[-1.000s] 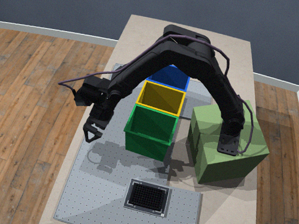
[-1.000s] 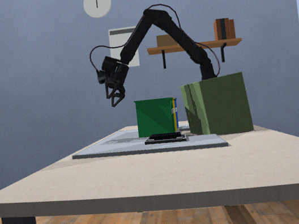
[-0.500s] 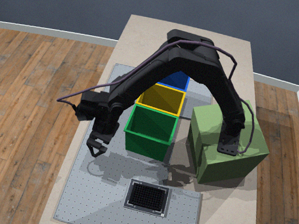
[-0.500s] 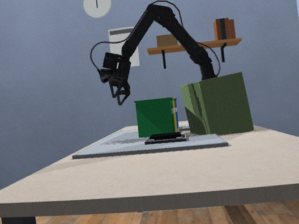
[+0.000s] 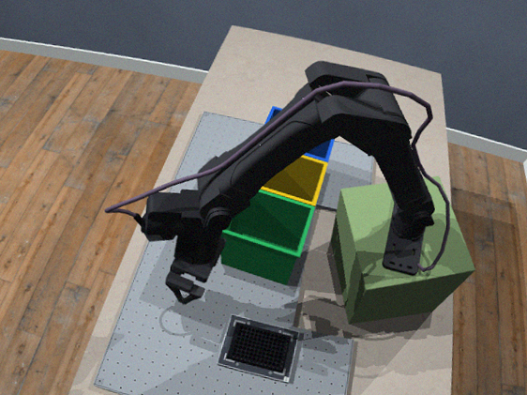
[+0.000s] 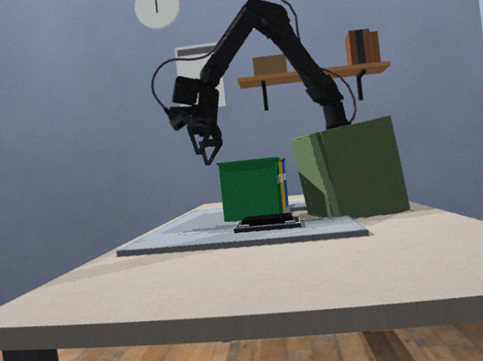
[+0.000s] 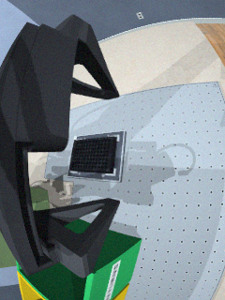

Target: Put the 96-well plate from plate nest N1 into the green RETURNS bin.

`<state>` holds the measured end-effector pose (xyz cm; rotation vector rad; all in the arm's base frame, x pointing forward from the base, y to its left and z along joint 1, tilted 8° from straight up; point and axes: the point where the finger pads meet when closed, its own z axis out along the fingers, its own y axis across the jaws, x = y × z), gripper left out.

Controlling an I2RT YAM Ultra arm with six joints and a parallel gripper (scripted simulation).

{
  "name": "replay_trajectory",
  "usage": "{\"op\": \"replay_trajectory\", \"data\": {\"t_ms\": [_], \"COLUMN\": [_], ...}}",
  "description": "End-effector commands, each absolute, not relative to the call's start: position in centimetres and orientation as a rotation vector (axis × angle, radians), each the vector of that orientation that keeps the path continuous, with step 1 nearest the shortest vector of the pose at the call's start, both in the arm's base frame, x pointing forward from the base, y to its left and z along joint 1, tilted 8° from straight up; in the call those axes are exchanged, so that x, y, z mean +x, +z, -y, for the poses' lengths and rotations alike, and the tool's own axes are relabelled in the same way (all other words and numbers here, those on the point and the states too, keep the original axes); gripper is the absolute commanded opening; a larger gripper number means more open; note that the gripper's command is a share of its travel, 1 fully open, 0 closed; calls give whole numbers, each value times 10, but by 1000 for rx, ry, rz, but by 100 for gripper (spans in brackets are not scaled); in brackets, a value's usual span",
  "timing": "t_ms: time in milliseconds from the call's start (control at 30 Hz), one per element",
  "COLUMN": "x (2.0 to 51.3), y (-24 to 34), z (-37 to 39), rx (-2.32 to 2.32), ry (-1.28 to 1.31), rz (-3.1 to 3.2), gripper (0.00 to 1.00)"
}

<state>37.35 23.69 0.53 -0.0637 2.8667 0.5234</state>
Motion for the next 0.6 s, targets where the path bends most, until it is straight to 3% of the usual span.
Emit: {"op": "replay_trajectory", "data": {"t_ms": [0,567], "x": [353,284], "y": [13,19], "z": [-244,-267], "rx": [-48,-85], "ry": [462,275], "rz": [-2897,-2973], "gripper": [100,100]}}
